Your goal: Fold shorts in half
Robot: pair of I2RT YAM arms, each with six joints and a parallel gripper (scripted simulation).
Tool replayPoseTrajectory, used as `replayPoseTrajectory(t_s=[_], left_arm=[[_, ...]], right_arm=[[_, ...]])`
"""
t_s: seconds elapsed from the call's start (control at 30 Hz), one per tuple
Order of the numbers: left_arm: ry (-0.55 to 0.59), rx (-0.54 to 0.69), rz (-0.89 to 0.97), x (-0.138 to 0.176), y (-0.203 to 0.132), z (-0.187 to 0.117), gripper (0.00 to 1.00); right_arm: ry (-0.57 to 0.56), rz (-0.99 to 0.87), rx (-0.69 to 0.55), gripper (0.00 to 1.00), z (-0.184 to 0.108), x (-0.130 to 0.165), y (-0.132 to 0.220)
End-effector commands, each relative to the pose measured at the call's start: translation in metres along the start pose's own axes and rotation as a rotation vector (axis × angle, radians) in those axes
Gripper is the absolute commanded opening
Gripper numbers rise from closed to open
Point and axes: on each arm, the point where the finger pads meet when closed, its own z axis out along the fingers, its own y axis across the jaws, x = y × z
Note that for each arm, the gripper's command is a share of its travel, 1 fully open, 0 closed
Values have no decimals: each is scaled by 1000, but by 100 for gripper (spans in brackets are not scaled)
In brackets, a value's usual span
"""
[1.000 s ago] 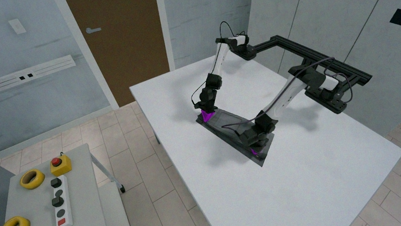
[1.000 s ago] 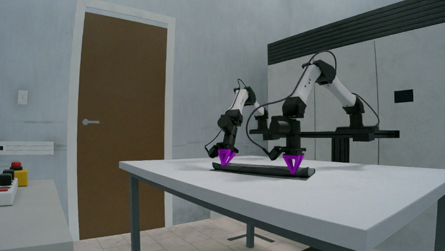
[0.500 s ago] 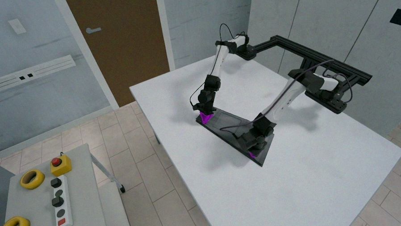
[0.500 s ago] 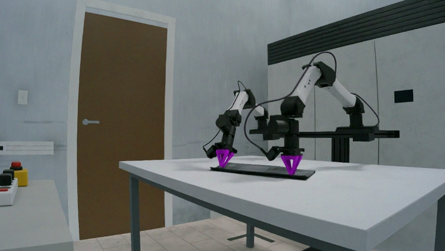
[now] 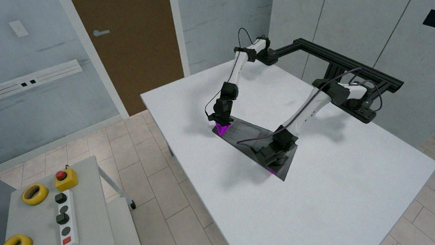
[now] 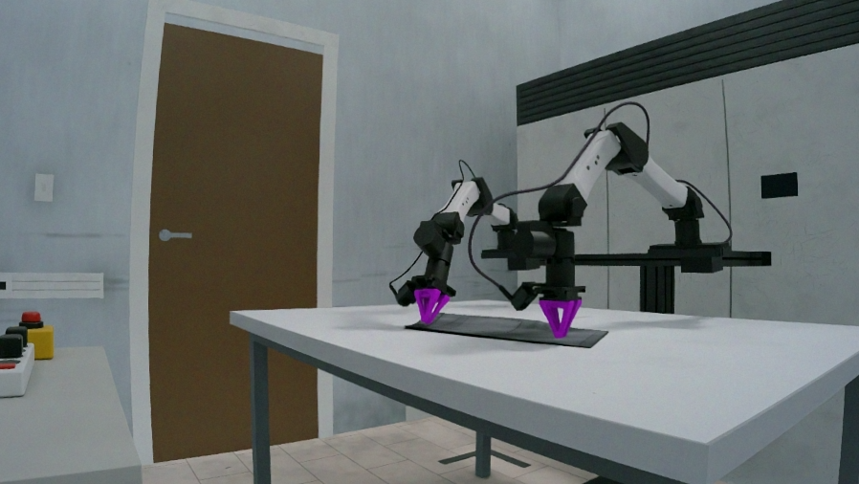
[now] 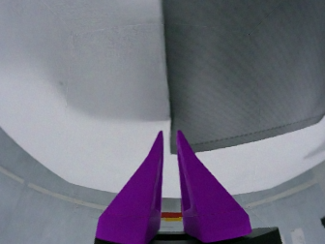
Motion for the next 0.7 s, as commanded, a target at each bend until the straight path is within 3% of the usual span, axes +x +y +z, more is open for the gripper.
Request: replayPoseTrajectory(t_s=[0.0,0.07,0.1,0.4,0.43,0.63,0.67], left_arm=[[-10,4,10,-1,7,-4,14],[-17,-20,13,-4,14,-16,14],[-7,13,9,1,7,0,14],[-11,1,9,2,20,-6,14],[-14,-13,10,0,24,-13,24],[-14,-12,15,-2,23,-15,24],[-9,9,14,0,18,-4,24]], right_arm=[[9,-12,-2,14,-2,2,8],[9,-12,-2,14,-2,2,8],[10,-6,-2,14,0,3,8],[10,-10,-7,14,0,3,15],[10,-10,-7,14,0,2,16],[13,-9,-26,14,-5,9,24],[17,-17,-10,14,1,11,16]])
